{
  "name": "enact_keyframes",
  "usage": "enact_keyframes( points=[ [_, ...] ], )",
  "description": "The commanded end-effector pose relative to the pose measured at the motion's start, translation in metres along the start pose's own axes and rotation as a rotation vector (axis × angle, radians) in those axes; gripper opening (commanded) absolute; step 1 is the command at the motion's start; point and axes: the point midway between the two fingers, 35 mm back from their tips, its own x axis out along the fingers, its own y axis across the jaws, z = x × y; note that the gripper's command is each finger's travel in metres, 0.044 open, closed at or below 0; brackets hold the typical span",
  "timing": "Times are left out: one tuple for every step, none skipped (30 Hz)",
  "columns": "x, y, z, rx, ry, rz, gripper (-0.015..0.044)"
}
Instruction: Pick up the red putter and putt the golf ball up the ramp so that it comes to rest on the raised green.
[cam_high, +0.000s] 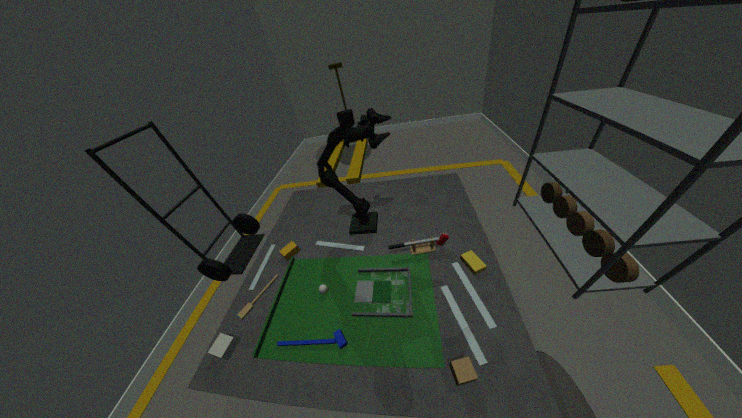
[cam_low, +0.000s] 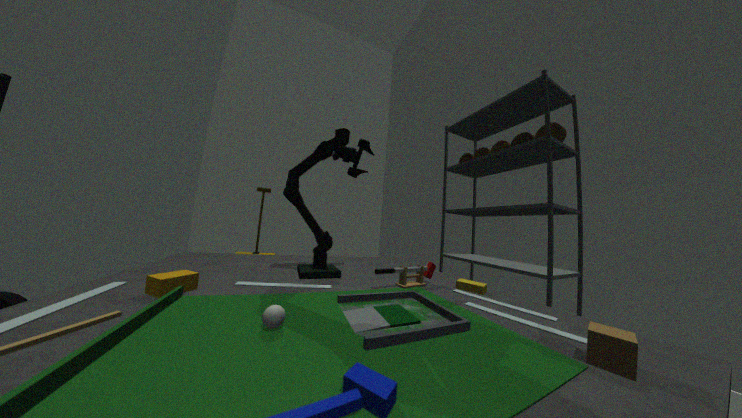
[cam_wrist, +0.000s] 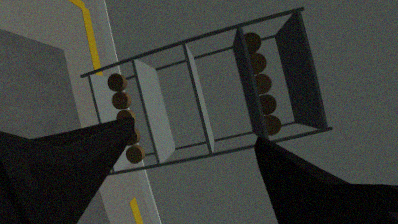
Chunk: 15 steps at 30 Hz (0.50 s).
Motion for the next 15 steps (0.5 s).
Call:
enact_keyframes(
  points=[
    [0.031,0.015,-0.063,0.104,0.174,0.071,0.0440],
    [0.036,0.019,-0.079,0.130,0.218,0.087,0.0440],
    [0.041,0.023,-0.096,0.156,0.262,0.103,0.0440],
    [0.045,0.028,-0.112,0.182,0.305,0.119,0.0440],
    [0.048,0.033,-0.129,0.209,0.349,0.135,0.0440],
    [0.050,0.039,-0.145,0.236,0.391,0.150,0.0440],
    [0.051,0.044,-0.162,0.264,0.434,0.166,0.0440],
    [0.052,0.051,-0.178,0.294,0.477,0.183,0.0440],
    [0.051,0.058,-0.195,0.324,0.520,0.199,0.0440],
    [0.050,0.065,-0.211,0.355,0.563,0.215,0.0440],
    [0.048,0.073,-0.227,0.387,0.605,0.232,0.0440],
    [0.045,0.081,-0.243,0.419,0.647,0.248,0.0440],
    [0.042,0.090,-0.258,0.452,0.688,0.265,0.0440],
    [0.037,0.098,-0.272,0.486,0.728,0.281,0.0440],
    [0.032,0.107,-0.286,0.520,0.768,0.298,0.0440]
  ],
)
